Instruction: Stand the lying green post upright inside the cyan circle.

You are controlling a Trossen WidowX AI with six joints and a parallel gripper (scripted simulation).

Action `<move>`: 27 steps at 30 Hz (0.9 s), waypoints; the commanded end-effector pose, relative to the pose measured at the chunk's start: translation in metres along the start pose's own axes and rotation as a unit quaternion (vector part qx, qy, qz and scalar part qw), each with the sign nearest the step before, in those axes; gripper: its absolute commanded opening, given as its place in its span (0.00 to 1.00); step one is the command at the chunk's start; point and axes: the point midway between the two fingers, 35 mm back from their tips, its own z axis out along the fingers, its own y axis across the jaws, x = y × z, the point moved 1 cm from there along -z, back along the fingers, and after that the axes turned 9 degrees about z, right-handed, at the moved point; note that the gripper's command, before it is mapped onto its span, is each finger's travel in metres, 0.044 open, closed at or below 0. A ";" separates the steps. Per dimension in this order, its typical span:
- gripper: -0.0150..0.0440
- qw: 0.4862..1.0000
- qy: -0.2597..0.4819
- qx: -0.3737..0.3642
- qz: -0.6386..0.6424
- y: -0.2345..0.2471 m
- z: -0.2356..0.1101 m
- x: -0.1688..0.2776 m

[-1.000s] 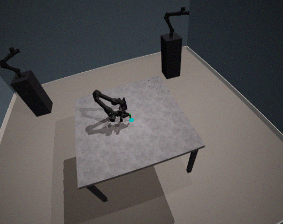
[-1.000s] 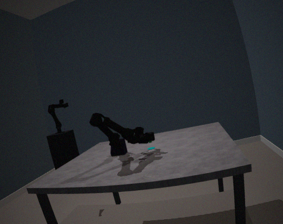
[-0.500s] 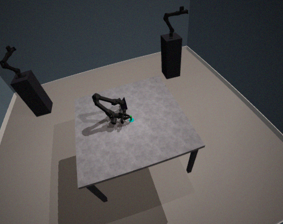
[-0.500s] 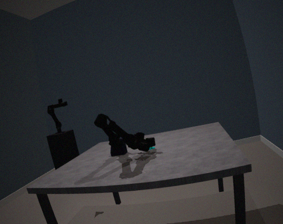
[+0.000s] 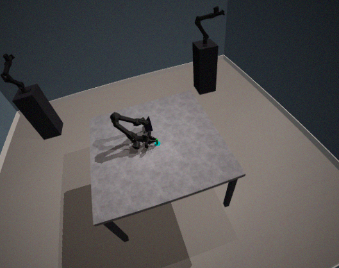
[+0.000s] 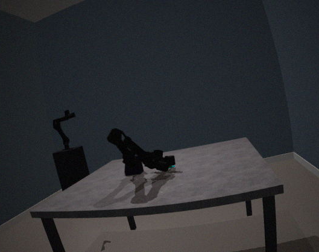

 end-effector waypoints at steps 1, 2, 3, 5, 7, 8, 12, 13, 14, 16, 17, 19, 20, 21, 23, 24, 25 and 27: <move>0.56 1.000 -0.001 -0.001 -0.001 0.000 0.001 0.000; 0.60 1.000 -0.001 -0.001 -0.001 0.000 0.001 0.000; 0.65 1.000 -0.001 -0.001 -0.001 0.000 0.001 0.000; 0.74 1.000 -0.001 -0.001 -0.001 0.000 0.001 0.000; 0.83 1.000 -0.001 -0.001 -0.001 0.000 0.001 0.000; 0.87 1.000 -0.001 -0.001 -0.001 0.000 0.001 0.000; 0.93 1.000 -0.001 -0.001 -0.001 0.000 0.000 -0.003; 0.93 1.000 0.000 -0.001 -0.001 0.000 0.000 -0.008; 0.93 1.000 0.001 -0.002 -0.001 -0.001 -0.001 -0.014; 0.93 1.000 0.001 -0.002 -0.001 0.000 -0.002 -0.026; 0.93 1.000 0.002 -0.003 -0.001 0.000 -0.003 -0.032; 0.93 1.000 0.001 -0.003 -0.001 0.002 -0.004 -0.044; 0.93 1.000 0.001 -0.003 -0.001 0.002 -0.005 -0.049; 0.93 1.000 0.000 -0.003 -0.001 0.004 -0.006 -0.055; 0.93 1.000 -0.002 -0.002 -0.001 0.006 -0.008 -0.067; 0.93 1.000 -0.003 -0.002 0.000 0.008 -0.009 -0.073; 0.93 1.000 -0.004 -0.002 0.000 0.010 -0.010 -0.079; 0.93 1.000 -0.006 -0.002 0.001 0.012 -0.011 -0.086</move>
